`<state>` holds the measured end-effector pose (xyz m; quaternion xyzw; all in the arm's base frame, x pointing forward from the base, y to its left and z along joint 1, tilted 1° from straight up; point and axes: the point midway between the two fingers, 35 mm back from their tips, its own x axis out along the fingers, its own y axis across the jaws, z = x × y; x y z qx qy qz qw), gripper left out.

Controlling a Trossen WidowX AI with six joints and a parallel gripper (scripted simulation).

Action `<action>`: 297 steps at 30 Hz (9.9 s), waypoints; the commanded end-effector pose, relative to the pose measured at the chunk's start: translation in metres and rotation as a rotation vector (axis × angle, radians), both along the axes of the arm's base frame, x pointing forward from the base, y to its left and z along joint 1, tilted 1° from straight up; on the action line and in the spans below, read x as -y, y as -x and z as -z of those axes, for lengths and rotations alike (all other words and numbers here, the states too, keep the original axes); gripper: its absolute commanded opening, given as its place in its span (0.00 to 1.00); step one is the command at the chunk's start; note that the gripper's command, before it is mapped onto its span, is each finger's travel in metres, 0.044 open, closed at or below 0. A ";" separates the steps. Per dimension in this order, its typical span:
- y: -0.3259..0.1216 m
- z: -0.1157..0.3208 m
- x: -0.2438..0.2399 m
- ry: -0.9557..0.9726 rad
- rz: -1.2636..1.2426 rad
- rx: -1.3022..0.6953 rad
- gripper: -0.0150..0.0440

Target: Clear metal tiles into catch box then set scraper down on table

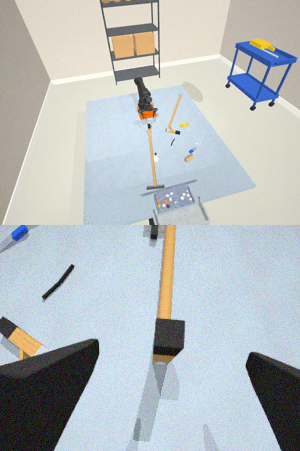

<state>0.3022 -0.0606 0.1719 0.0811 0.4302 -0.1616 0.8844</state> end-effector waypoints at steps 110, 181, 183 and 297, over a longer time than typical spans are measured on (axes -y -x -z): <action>-0.049 0.097 0.000 0.002 -0.019 0.011 0.25; -0.029 0.093 -0.024 0.001 -0.154 0.010 0.25; -0.026 0.093 -0.025 0.001 -0.154 0.010 0.25; 0.036 0.095 0.034 0.005 -0.165 -0.001 0.25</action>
